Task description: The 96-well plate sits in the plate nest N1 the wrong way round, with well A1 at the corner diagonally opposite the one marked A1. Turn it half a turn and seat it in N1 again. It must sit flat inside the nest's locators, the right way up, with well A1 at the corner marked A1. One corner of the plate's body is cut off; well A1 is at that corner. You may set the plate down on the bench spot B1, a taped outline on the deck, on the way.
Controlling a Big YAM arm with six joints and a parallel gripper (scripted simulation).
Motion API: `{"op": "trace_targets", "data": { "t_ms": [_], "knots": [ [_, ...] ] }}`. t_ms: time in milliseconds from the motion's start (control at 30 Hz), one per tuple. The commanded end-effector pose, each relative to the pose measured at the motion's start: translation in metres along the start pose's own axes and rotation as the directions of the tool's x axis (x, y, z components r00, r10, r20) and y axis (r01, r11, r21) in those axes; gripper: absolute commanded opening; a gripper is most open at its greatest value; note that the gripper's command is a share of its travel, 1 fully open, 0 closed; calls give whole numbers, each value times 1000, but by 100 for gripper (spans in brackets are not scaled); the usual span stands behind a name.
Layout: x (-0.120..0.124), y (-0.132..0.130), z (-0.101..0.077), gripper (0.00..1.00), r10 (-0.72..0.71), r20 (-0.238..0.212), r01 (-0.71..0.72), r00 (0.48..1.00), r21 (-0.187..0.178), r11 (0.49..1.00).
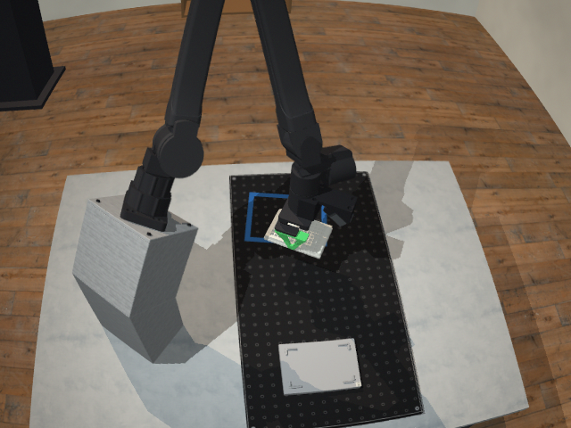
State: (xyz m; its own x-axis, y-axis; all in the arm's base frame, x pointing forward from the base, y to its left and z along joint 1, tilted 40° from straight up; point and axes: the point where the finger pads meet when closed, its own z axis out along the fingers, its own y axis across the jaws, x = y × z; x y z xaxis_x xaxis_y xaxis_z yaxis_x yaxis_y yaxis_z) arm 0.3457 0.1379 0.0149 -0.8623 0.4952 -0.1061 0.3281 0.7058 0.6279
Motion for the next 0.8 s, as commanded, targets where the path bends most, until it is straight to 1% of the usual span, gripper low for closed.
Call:
{"op": "trace_targets", "data": {
  "t_ms": [0,133,233,300,367,400,433,467,633,700,767],
  "knots": [
    [2,19,-4,0,12,6,-12,1000,-18,1000],
    [8,32,-4,0,11,8,-11,1000,-21,1000],
    [16,36,-2,0,16,1,-16,1000,-13,1000],
    [19,45,-3,0,14,5,-14,1000,-18,1000],
    [19,45,-3,0,14,5,-14,1000,-18,1000],
    [23,41,2,0,22,-8,-22,1000,-2,1000],
    [21,52,-3,0,14,5,-14,1000,-19,1000],
    [22,56,-4,0,12,8,-12,1000,-24,1000],
    [31,71,-4,0,12,8,-12,1000,-26,1000],
    [36,73,0,0,17,0,-17,1000,-14,1000],
    [39,81,-4,0,14,6,-14,1000,-24,1000]
  ]
}}
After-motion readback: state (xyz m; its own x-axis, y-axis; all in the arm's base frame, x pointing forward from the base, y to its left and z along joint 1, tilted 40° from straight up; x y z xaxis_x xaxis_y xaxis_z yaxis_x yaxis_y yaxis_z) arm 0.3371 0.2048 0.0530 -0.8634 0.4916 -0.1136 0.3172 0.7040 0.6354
